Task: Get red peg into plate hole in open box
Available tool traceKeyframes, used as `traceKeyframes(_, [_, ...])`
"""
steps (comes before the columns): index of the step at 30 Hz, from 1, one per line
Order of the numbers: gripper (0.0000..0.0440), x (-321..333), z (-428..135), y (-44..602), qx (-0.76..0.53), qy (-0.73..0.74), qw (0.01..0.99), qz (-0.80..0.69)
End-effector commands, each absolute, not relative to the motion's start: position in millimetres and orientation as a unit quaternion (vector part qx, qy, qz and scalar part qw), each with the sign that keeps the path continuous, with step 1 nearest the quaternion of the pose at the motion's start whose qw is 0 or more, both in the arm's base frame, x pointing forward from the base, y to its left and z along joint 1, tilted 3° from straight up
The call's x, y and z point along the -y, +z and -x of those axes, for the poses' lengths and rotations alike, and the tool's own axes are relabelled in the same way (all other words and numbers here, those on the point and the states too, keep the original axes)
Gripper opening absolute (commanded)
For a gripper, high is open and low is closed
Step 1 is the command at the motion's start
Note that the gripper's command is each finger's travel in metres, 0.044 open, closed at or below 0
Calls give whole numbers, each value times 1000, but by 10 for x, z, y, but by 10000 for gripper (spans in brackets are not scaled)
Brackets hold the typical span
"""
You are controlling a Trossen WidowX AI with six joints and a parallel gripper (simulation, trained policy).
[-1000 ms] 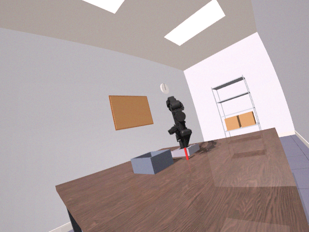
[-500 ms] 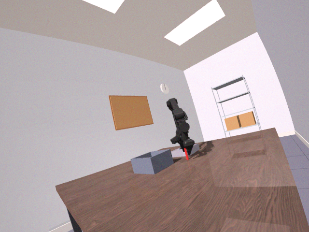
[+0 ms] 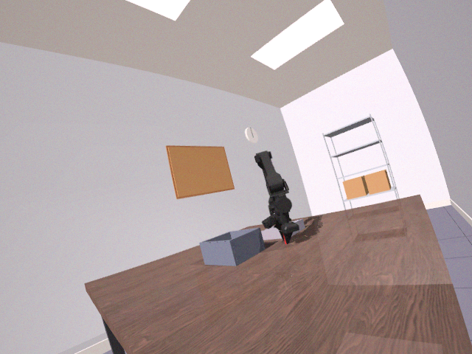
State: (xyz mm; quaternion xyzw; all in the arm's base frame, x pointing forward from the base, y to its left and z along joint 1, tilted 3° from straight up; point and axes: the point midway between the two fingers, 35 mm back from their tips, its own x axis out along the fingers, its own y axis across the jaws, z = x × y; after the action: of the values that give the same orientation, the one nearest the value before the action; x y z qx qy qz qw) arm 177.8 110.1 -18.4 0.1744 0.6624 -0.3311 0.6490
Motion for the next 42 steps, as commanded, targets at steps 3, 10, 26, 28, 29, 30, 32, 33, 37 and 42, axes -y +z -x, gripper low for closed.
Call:
traceKeyframes(3, [18,-1058,-1736,-222,-669,-345,639,-160])
traceKeyframes(10, [0,-1015,-1913,-19,-646,-344,664,-154])
traceKeyframes(26, [0,-799,-2344,732,-586,-354,708,-172])
traceKeyframes(28, [0,-753,-2406,827,-577,-360,711,-179])
traceKeyframes(29, [0,-726,-2434,872,-572,-363,713,-182])
traceKeyframes(30, [0,-695,-2459,911,-568,-367,713,-186])
traceKeyframes(32, [0,-627,-2505,969,-560,-375,713,-193])
traceKeyframes(33, [0,-591,-2529,992,-556,-379,713,-197])
traceKeyframes(37, [0,-434,-2637,1069,-540,-394,713,-211])
traceKeyframes(42, [0,-224,-2768,1116,-525,-409,711,-226])
